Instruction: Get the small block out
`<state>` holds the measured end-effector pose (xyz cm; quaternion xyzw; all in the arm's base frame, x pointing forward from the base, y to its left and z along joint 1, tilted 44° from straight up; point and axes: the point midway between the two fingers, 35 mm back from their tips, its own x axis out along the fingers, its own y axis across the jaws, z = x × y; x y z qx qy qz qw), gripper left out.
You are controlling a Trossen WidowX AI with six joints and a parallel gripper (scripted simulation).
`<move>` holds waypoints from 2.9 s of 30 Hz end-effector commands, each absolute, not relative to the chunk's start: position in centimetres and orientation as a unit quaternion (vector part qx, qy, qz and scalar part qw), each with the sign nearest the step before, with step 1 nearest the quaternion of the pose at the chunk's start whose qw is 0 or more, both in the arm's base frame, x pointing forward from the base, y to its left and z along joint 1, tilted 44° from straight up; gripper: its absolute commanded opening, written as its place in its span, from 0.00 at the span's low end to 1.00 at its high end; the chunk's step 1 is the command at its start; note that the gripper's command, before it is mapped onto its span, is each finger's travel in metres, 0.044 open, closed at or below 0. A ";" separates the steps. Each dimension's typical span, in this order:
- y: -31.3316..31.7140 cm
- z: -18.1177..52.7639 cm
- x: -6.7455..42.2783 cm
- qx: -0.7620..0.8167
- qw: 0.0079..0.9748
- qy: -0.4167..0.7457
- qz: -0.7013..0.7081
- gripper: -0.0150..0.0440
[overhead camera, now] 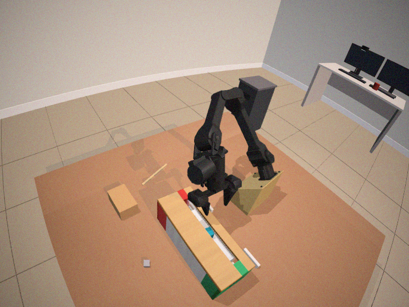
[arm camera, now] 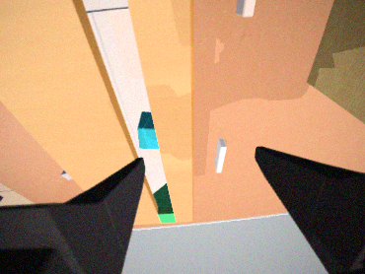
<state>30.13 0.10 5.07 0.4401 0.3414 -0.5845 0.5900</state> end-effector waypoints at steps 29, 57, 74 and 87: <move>-2.5 1.9 30.1 0.431 0.585 0.334 -0.600 0.93; -5.1 -0.1 30.3 0.437 0.586 0.331 -0.597 0.93; -1.9 -3.2 30.8 0.437 0.585 0.332 -0.597 0.93; 0.5 -5.5 31.3 0.437 0.585 0.332 -0.597 0.93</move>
